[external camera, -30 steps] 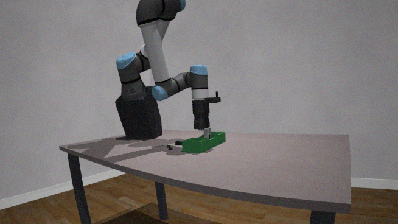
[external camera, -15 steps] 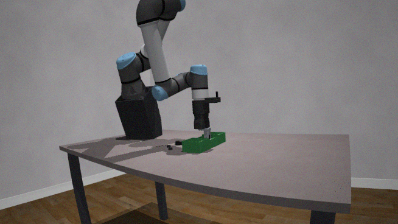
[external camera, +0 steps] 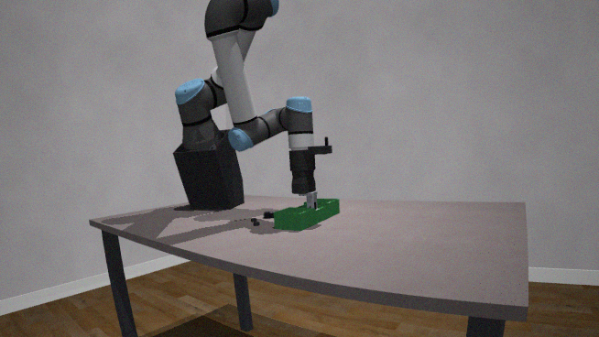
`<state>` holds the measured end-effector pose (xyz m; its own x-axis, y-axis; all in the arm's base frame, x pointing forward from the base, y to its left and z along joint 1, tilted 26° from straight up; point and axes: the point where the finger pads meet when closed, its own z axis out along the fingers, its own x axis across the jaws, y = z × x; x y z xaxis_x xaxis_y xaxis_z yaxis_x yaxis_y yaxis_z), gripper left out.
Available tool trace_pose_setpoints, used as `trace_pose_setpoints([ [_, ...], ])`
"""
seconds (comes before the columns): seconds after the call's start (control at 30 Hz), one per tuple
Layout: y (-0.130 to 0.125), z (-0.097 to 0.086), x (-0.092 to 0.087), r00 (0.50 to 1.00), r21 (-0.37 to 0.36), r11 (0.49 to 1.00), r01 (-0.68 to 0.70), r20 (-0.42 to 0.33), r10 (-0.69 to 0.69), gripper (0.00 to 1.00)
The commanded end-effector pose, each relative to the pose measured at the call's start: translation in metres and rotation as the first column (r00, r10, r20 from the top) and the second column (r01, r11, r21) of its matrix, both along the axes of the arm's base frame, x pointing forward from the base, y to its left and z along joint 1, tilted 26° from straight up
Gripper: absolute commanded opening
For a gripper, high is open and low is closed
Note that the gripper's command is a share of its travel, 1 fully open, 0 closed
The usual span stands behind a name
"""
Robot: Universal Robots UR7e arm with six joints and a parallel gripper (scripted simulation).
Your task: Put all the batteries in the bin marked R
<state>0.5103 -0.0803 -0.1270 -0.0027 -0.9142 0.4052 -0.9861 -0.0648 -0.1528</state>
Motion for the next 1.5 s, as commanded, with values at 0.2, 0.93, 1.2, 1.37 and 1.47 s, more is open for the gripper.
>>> trace_pose_setpoints([
  [0.2,0.005,0.011,-0.001,1.0,0.0,1.0,-0.001,0.002,0.001,0.31],
  [0.93,0.023,0.052,-0.009,1.0,0.0,1.0,0.0,0.002,0.0,0.31],
  [1.2,0.032,0.048,-0.01,1.0,0.0,1.0,0.0,0.002,0.0,0.31],
  [1.37,0.055,0.038,-0.011,1.0,0.0,1.0,-0.001,0.002,0.001,0.31],
  [1.47,0.069,0.032,-0.011,1.0,0.0,1.0,-0.001,0.002,0.001,0.31],
])
